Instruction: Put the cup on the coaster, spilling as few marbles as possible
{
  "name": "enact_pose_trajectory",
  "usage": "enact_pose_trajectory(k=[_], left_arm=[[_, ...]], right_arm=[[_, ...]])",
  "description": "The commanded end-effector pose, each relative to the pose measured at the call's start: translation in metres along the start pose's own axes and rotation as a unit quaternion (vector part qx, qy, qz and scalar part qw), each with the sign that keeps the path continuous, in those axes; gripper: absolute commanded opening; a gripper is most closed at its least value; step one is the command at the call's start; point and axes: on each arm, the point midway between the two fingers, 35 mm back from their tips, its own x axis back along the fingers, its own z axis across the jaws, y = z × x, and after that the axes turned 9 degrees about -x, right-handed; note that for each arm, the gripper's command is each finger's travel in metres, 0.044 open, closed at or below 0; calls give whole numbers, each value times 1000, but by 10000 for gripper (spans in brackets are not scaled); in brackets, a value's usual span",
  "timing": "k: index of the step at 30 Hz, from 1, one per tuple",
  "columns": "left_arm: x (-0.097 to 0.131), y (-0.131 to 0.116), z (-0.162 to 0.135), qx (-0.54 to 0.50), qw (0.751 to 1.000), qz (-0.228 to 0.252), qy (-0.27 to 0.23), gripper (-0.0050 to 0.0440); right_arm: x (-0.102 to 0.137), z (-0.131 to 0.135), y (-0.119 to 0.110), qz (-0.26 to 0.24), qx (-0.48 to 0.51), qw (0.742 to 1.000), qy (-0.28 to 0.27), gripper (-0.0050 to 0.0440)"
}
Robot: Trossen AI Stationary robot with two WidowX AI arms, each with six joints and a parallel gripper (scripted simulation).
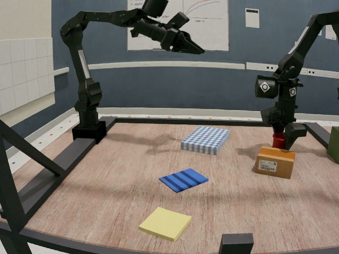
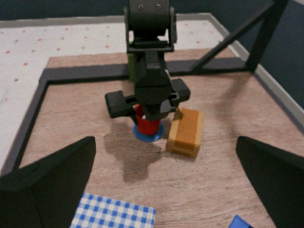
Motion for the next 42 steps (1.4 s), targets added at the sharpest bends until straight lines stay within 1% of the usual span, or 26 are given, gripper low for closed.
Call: enact_pose_trajectory(k=[1, 12, 17, 18, 20, 22, 23, 28, 30, 31, 33, 34, 36, 37, 39, 42], left_arm=[[5, 9, 1, 2, 1000, -13, 1, 400], [5, 9, 1, 2, 1000, -13, 1, 400], [5, 9, 1, 2, 1000, -13, 1, 400], [5, 9, 1, 2, 1000, -13, 1, 400], [5, 9, 1, 2, 1000, -13, 1, 400], [5, 9, 1, 2, 1000, -13, 1, 400], [5, 9, 1, 2, 1000, -13, 1, 400], [5, 9, 1, 2, 1000, -13, 1, 400], [5, 9, 1, 2, 1000, -13, 1, 400], [5, 9, 1, 2, 1000, -13, 1, 400], [5, 9, 1, 2, 1000, -13, 1, 400], [5, 9, 1, 2, 1000, -13, 1, 400], [5, 9, 1, 2, 1000, -13, 1, 400], [5, 9, 1, 2, 1000, -13, 1, 400], [5, 9, 1, 2, 1000, -13, 1, 400], [5, 9, 1, 2, 1000, -13, 1, 400]], right_arm=[[-1, 2, 3, -6, 3, 1000, 1, 267], [3, 1, 7, -14, 2, 1000, 0, 267], [3, 1, 7, -14, 2, 1000, 0, 387], [6, 1, 8, -17, 3, 1000, 0, 400], [14, 1, 12, -24, 3, 1000, -1, 400], [14, 1, 12, -24, 3, 1000, -1, 400], [18, 1, 11, -24, 3, 1000, -1, 400], [60, 0, 10, -24, 3, 1000, -1, 400], [75, 0, 9, -24, 3, 1000, -1, 400], [79, 0, 9, -24, 3, 1000, -1, 400], [80, -1, 8, -24, 3, 1000, -1, 400], [78, -1, 4, -19, 3, 1000, 0, 400], [80, -1, 2, -26, -5, 1000, 1, 400], [78, -1, -2, -26, -10, 1000, 2, 400], [78, -1, -2, -26, -10, 1000, 2, 400], [81, -2, -6, -53, -29, 998, 2, 400]])
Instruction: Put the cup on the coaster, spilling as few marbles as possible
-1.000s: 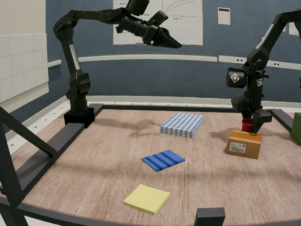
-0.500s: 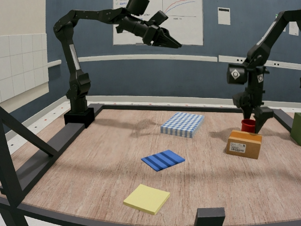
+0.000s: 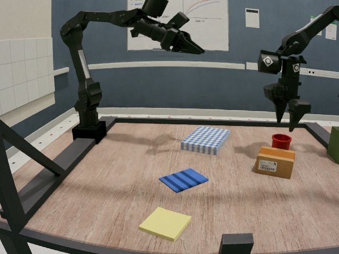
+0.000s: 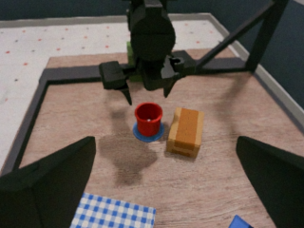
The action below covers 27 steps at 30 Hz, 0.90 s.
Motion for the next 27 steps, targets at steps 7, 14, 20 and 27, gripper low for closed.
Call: enact_pose_trajectory(k=[7, 14, 20, 27], left_arm=[[5, 9, 1, 2, 1000, -13, 1, 400], [5, 9, 1, 2, 1000, -13, 1, 400], [5, 9, 1, 2, 1000, -13, 1, 400], [5, 9, 1, 2, 1000, -13, 1, 400]], right_arm=[[19, -6, -17, -108, -78, 991, 3, 400], [20, -7, -22, -145, -106, 984, 0, 400], [21, -7, -23, -162, -117, 980, 1, 400], [20, -6, -24, -160, -116, 980, 2, 400]])
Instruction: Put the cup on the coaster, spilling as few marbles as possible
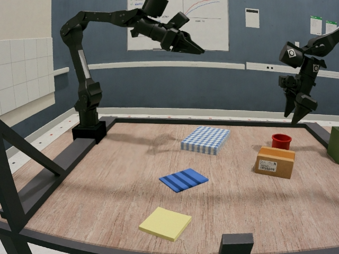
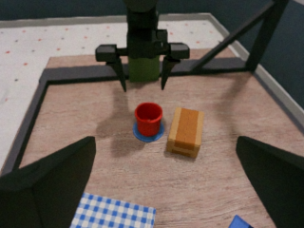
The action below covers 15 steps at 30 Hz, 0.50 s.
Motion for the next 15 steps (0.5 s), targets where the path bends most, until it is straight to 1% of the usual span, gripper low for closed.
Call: enact_pose_trajectory(k=[1, 15], left_arm=[[5, 9, 1, 2, 1000, -13, 1, 400], [5, 9, 1, 2, 1000, -13, 1, 400]], right_arm=[[2, 0, 2, -9, -2, 1000, 0, 400], [3, 1, 5, -11, 0, 1000, 1, 400]])
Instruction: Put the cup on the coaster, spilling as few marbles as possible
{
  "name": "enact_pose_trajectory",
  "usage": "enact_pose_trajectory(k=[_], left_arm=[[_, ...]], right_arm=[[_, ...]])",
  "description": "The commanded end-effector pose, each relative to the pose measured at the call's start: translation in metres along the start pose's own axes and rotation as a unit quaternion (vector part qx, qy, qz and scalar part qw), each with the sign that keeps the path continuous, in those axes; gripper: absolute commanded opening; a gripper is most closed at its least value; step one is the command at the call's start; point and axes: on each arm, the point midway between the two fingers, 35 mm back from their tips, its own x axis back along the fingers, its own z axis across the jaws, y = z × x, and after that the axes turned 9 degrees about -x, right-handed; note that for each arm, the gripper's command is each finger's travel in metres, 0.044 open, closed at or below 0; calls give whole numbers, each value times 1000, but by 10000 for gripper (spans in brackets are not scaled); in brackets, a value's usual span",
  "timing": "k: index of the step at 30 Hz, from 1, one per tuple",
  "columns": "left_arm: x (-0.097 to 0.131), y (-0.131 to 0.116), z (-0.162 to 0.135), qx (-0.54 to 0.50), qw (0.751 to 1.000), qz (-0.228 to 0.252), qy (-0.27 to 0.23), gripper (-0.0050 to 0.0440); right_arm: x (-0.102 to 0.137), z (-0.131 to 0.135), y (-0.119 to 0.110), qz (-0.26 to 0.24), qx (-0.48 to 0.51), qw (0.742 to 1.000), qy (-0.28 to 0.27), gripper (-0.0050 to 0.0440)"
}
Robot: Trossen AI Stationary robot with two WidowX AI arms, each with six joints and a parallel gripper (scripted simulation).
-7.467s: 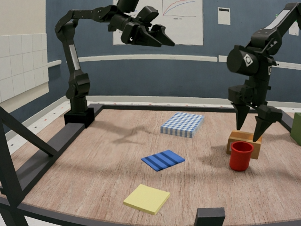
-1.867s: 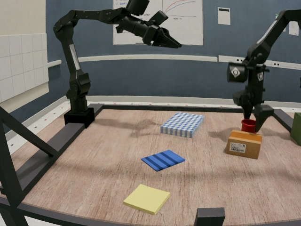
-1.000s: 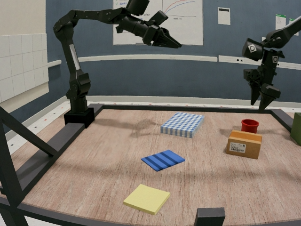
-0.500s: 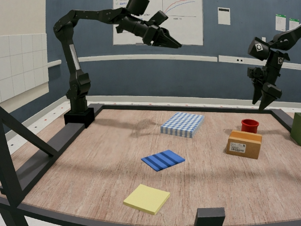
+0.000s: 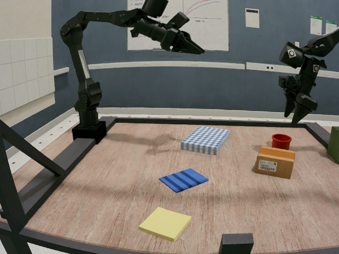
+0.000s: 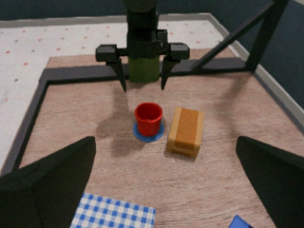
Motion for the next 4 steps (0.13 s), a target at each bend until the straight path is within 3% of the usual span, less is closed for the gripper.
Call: enact_pose_trajectory(k=[1, 4], left_arm=[[5, 9, 1, 2, 1000, -13, 1, 400], [5, 9, 1, 2, 1000, -13, 1, 400]], right_arm=[[4, 1, 5, -12, 0, 1000, 1, 400], [4, 1, 5, -12, 0, 1000, 1, 400]])
